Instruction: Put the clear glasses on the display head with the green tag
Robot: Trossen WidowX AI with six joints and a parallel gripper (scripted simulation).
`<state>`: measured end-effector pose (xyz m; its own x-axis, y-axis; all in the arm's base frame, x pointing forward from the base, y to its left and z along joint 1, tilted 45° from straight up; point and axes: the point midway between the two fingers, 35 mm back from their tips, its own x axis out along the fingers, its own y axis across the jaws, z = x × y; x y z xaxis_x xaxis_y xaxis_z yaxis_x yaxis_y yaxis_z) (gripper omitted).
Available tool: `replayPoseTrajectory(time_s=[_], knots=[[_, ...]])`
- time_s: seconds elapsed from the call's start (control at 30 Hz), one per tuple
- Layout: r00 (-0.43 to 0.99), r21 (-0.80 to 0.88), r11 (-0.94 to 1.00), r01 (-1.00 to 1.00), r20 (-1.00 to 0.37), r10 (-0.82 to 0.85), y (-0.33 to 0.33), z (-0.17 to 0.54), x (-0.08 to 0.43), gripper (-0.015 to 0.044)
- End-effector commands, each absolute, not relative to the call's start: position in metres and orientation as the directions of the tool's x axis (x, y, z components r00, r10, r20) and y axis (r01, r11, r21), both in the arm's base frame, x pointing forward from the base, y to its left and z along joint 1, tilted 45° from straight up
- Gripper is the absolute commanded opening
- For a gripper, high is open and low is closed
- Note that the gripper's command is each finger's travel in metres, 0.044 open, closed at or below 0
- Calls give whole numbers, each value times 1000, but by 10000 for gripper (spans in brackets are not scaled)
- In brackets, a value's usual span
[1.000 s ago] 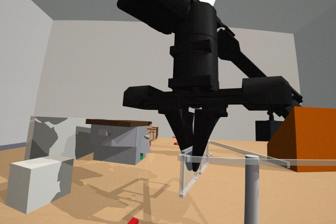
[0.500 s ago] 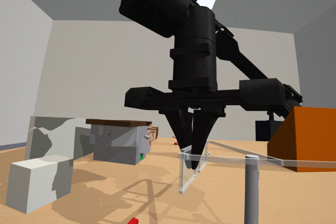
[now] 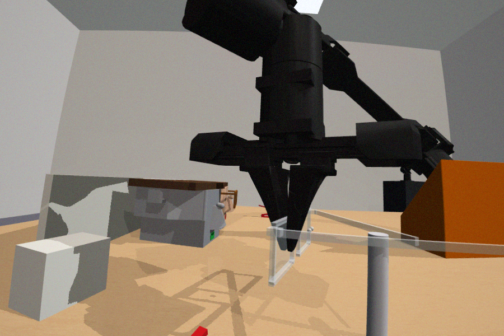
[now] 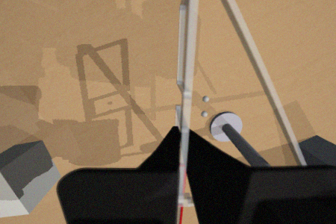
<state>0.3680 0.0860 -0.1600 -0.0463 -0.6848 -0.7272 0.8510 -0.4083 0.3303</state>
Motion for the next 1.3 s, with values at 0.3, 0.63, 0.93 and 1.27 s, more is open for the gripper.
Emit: replayPoseTrajectory(time_s=[0.3, 0.63, 0.93, 1.27], knots=[[-43, 334, -404, 852, -723, -690, 80, -154, 367, 0], [-44, 334, -404, 852, -723, -690, 77, -151, 365, 0], [-44, 334, -404, 852, -723, -690, 77, -151, 365, 0], [-44, 334, -404, 852, -723, -690, 78, -152, 366, 0]])
